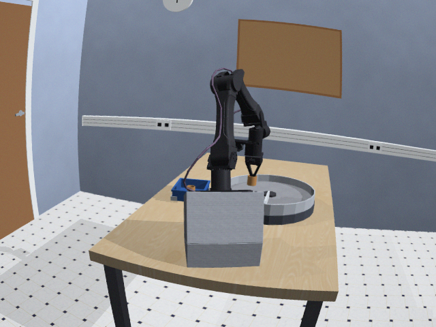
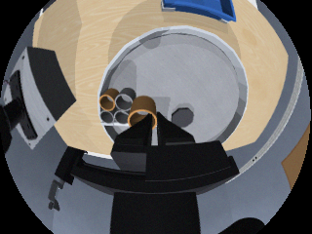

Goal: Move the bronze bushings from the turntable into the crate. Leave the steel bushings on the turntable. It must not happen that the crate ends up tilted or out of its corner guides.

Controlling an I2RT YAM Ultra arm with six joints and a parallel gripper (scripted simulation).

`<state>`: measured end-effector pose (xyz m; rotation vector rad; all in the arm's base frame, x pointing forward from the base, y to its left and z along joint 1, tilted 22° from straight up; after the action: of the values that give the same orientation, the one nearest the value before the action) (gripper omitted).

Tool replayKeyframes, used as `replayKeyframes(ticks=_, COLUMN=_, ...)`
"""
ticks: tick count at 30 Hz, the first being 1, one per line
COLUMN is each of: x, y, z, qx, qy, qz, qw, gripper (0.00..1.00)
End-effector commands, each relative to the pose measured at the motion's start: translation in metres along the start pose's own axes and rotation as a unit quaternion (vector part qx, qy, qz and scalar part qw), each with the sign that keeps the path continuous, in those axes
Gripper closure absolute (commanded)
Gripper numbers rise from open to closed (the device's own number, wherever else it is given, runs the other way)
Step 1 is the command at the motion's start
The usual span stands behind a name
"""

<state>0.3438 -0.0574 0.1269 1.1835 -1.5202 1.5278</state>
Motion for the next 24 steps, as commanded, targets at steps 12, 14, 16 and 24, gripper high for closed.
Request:
replayKeyframes(ticks=12, x=0.002, y=-0.036, z=-0.094, qx=-0.018, qy=0.005, qz=-0.006, qw=1.0, gripper=1.0)
replayKeyframes(ticks=14, x=0.001, y=-0.043, z=-0.113, qx=-0.018, qy=0.005, qz=-0.006, qw=1.0, gripper=1.0)
replayKeyframes(ticks=16, x=0.001, y=-0.046, z=-0.123, qx=-0.018, qy=0.005, qz=-0.006, qw=1.0, gripper=1.0)
replayKeyframes(ticks=24, x=0.001, y=-0.071, z=-0.192, qx=-0.018, qy=0.005, qz=-0.005, qw=1.0, gripper=1.0)
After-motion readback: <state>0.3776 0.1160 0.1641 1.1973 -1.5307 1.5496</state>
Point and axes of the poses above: the point where the finger pads meet when closed, its own x axis back along the fingers, its own y axis across the jaws, z = x × y, the point moved 4 cm from there along x, back along the fingers, and after that the axes turned 5 degrees about x, right-handed, at the moved point
